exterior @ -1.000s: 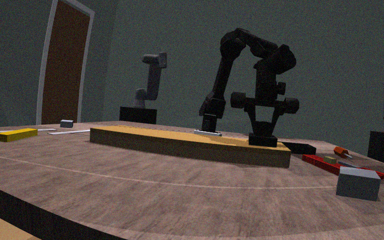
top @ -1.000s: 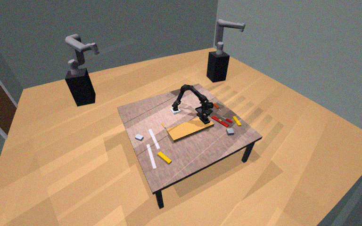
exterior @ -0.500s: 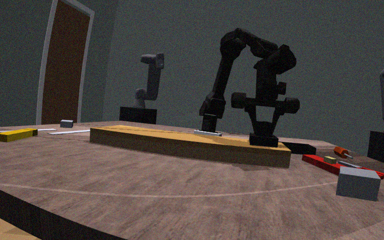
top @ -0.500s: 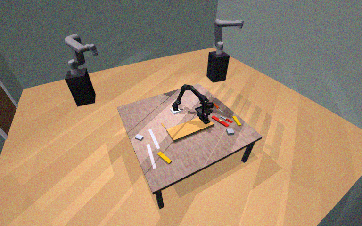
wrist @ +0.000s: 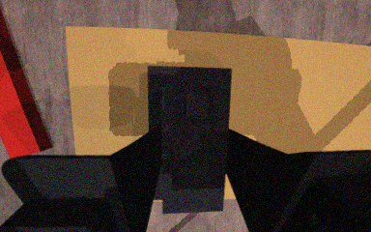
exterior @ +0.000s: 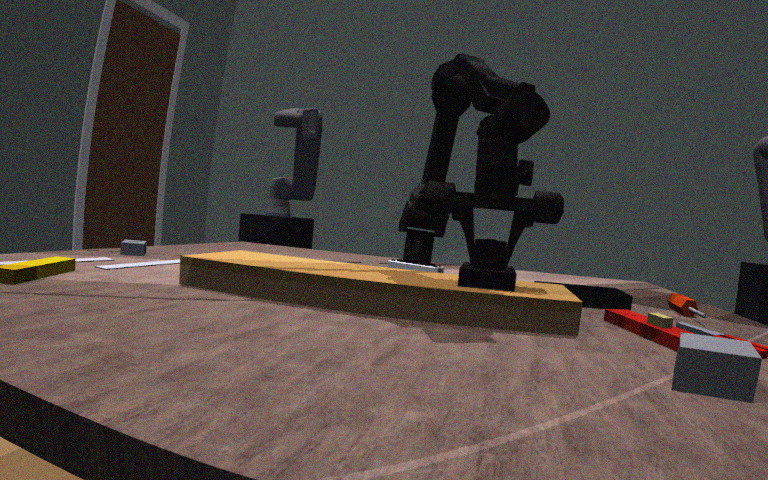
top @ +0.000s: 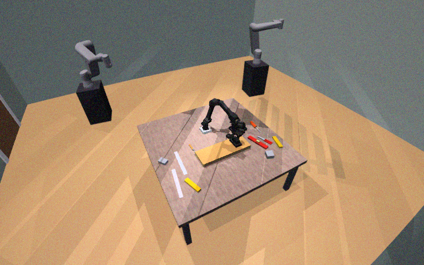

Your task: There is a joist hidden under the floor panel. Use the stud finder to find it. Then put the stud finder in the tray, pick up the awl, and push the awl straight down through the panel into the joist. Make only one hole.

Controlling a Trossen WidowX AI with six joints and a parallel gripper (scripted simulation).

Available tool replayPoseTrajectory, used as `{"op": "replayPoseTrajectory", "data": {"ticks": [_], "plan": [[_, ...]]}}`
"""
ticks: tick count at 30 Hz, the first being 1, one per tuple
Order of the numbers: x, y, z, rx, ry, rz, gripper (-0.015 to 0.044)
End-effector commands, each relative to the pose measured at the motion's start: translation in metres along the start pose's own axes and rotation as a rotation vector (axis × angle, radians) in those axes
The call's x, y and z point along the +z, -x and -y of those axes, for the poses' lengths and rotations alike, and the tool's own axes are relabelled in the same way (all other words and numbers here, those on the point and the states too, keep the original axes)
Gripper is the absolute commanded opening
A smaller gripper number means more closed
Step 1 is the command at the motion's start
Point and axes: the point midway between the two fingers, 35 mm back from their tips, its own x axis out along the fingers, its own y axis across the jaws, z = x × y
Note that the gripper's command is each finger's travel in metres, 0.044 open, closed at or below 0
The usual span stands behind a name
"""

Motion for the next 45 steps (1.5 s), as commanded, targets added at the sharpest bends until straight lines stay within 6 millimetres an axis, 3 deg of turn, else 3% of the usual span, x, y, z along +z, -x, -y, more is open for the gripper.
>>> {"op": "replayPoseTrajectory", "data": {"ticks": [1,45], "plan": [[0.0,0.0,0.014,-0.003,-0.002,0.0,0.0],[-0.001,0.001,0.166,-0.016,0.001,0.0,0.0]]}}
